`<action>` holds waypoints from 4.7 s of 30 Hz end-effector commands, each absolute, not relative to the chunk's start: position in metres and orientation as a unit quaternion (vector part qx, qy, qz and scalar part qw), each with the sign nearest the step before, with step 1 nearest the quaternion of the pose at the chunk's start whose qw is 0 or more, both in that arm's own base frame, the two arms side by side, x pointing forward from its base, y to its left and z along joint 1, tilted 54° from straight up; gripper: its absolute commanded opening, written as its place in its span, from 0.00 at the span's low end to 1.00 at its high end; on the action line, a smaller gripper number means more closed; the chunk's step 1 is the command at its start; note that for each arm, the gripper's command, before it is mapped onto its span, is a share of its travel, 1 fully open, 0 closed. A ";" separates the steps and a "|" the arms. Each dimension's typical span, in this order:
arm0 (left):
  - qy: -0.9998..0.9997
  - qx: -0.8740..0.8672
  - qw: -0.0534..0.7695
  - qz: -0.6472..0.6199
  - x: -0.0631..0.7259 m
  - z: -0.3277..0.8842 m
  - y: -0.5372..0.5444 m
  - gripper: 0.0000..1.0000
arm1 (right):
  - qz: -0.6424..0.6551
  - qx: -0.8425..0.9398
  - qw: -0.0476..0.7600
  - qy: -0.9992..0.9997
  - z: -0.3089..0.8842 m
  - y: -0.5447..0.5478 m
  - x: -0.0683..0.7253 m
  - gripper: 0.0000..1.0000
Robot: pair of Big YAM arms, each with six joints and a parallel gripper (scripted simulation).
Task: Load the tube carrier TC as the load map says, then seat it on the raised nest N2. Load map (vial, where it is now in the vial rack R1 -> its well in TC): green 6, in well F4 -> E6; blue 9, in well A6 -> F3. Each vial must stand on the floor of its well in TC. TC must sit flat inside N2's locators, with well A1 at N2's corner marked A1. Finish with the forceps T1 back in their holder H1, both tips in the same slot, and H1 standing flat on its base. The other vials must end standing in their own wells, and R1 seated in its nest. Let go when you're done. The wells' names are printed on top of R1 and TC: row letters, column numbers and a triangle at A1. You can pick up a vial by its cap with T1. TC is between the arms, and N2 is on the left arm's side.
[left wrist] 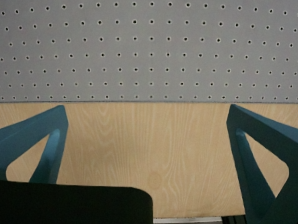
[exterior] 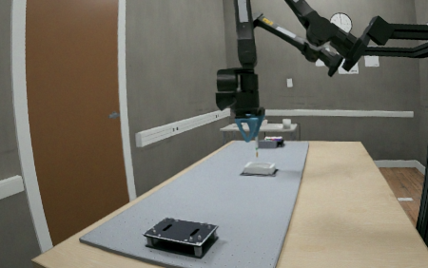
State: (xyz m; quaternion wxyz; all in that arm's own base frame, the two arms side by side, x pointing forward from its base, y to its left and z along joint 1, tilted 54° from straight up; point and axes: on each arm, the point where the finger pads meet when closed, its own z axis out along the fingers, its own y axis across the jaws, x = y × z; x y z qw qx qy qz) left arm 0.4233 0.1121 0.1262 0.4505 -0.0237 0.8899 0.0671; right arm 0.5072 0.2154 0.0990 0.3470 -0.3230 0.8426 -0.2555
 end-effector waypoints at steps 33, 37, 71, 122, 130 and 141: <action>0.890 -0.022 0.451 0.068 0.423 0.127 0.112 1.00 | -0.262 -0.327 0.331 0.846 0.082 0.205 0.511 0.09; 0.890 -0.022 0.451 0.068 0.423 0.127 0.112 1.00 | -0.261 -0.325 0.335 0.845 0.084 0.206 0.513 0.09; 0.890 -0.022 0.451 0.068 0.423 0.127 0.112 1.00 | -0.259 -0.323 0.339 0.844 0.083 0.207 0.523 0.09; 0.890 -0.022 0.451 0.068 0.423 0.127 0.112 1.00 | -0.259 -0.323 0.341 0.844 0.076 0.206 0.533 0.09; 0.890 -0.022 0.451 0.068 0.423 0.127 0.112 1.00 | -0.259 -0.322 0.341 0.845 0.075 0.205 0.535 0.09; 0.890 -0.022 0.451 0.068 0.423 0.127 0.112 1.00 | -0.258 -0.323 0.340 0.845 0.072 0.205 0.535 0.09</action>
